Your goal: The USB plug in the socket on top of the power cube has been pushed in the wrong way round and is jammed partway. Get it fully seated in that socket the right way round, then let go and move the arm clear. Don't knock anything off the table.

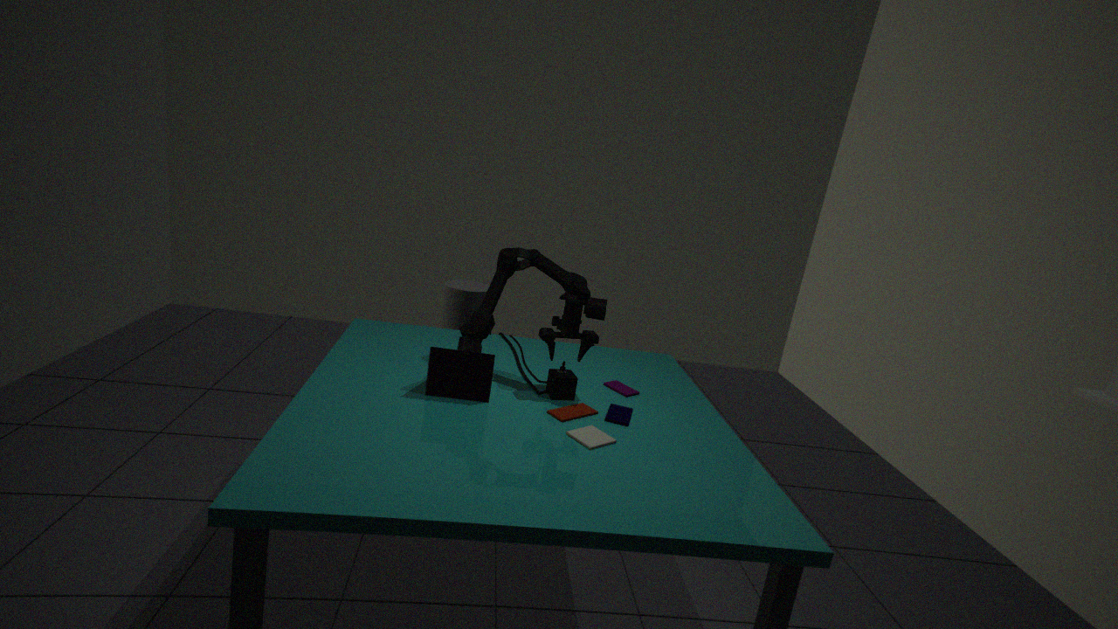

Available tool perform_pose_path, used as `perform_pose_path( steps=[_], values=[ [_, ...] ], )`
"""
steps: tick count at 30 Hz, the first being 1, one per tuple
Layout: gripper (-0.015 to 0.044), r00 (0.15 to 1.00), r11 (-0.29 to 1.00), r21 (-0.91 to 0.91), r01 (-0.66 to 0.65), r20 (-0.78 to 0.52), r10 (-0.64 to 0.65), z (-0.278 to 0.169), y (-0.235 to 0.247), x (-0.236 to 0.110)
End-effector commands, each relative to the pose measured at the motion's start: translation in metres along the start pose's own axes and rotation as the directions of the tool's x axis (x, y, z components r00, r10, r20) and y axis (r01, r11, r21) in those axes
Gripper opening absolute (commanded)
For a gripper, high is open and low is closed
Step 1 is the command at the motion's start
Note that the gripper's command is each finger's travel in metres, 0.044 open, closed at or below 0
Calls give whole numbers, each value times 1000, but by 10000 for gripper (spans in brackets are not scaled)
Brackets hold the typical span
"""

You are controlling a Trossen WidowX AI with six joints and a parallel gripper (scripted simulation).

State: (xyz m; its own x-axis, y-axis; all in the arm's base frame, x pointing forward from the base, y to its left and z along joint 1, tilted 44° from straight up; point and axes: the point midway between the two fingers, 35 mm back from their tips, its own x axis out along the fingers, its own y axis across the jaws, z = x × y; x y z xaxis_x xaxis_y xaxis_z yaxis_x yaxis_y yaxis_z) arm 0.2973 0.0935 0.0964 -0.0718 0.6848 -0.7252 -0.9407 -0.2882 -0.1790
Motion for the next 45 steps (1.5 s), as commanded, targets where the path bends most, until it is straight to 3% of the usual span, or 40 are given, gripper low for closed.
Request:
perform_pose_path(
  steps=[1, 11, 27, 45],
  values=[
    [440, 1000, 1000, 6, -5, 5, 5, 1, 1, 6],
    [440, 1000, 1000, 6, -5, 5, 5, 1, 1, 10],
    [20, 1000, 1000, 0, -2, 1, 2, 1, 1, 8],
    [0, 1000, 1000, 0, -2, 1, 2, 1, 1, 8]
  ],
)
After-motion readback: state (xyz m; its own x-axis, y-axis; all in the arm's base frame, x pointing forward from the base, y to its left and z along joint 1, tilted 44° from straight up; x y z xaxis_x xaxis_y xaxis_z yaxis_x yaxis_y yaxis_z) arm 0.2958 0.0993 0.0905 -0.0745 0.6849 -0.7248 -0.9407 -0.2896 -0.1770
